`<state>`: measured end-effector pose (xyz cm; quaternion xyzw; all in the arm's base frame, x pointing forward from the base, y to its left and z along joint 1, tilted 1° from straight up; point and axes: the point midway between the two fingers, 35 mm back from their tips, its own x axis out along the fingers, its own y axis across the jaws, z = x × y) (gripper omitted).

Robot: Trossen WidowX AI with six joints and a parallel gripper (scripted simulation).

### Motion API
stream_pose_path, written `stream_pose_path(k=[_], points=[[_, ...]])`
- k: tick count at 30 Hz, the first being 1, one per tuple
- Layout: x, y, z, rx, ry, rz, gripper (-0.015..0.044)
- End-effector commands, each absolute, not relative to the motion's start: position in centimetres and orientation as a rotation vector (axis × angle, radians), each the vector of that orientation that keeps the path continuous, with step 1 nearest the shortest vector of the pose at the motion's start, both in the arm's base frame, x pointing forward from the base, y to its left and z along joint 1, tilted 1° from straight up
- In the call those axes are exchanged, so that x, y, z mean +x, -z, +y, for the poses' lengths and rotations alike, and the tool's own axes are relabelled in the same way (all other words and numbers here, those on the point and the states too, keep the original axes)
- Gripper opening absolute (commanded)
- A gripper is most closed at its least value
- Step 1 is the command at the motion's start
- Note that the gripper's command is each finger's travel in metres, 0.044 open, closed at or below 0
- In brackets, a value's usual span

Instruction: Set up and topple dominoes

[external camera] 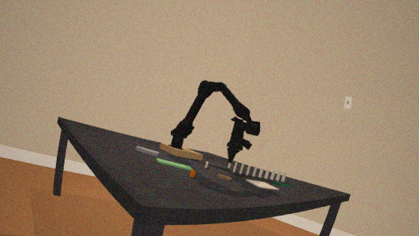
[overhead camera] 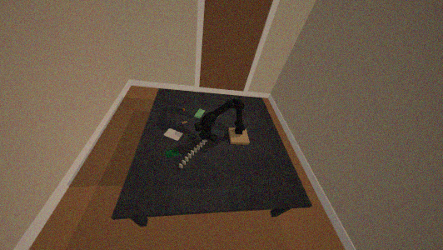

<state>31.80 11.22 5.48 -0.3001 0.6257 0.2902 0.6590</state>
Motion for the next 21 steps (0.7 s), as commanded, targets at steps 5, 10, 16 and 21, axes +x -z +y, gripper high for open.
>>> stream_pose_path(k=[5,10,16,21], points=[[31.41,-4.17,11.12,-0.674,-0.66,1.424,0.0107],[31.41,-4.17,11.12,-0.674,-0.66,1.424,0.0107],[31.41,-4.17,11.12,-0.674,-0.66,1.424,0.0212],[31.41,-4.17,11.12,-0.674,-0.66,1.424,0.0343]])
